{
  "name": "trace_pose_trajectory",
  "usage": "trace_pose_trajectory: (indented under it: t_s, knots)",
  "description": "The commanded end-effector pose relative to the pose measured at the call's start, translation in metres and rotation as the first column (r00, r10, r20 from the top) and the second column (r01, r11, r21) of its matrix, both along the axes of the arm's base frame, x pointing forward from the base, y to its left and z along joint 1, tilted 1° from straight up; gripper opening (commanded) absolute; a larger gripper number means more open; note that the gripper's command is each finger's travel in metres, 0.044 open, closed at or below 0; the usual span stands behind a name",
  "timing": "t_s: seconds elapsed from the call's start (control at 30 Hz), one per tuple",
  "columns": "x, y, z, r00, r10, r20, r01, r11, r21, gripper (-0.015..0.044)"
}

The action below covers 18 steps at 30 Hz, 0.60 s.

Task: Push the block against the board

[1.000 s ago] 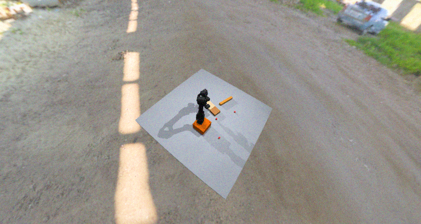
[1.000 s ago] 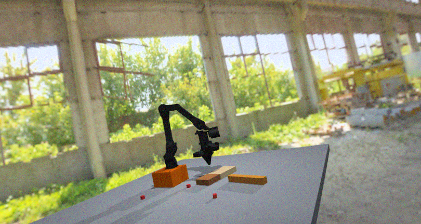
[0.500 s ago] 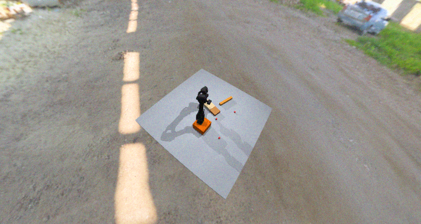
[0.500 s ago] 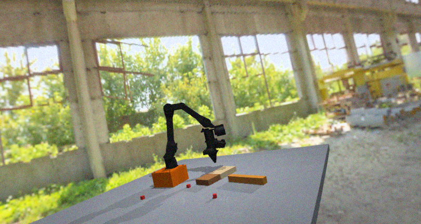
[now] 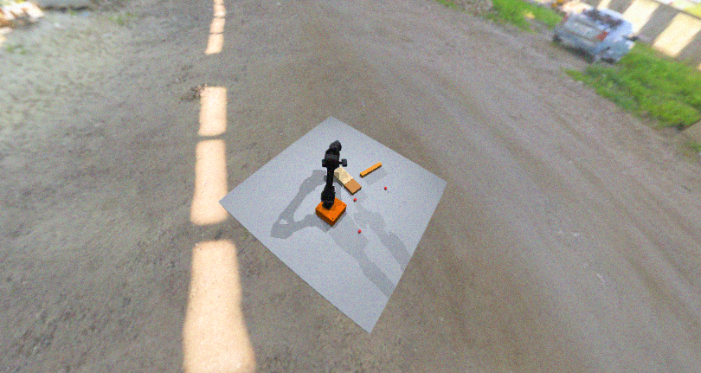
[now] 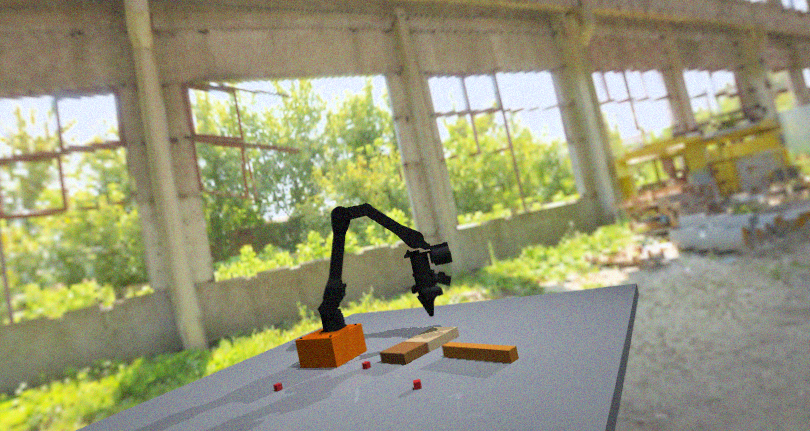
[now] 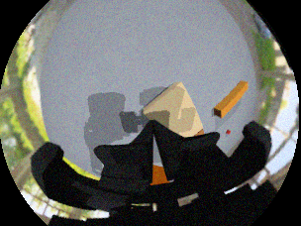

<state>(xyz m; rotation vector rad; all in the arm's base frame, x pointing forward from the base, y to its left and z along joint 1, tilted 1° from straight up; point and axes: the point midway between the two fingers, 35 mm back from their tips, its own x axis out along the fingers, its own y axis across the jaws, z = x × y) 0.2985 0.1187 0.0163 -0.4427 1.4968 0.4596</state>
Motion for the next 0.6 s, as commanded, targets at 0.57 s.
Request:
trace_pose_trajectory:
  t_s: [0.57]
  knots:
    - [0.047, 0.024, -0.005, 0.806, 0.592, -0.003, -0.592, 0.806, -0.015, 0.0000]
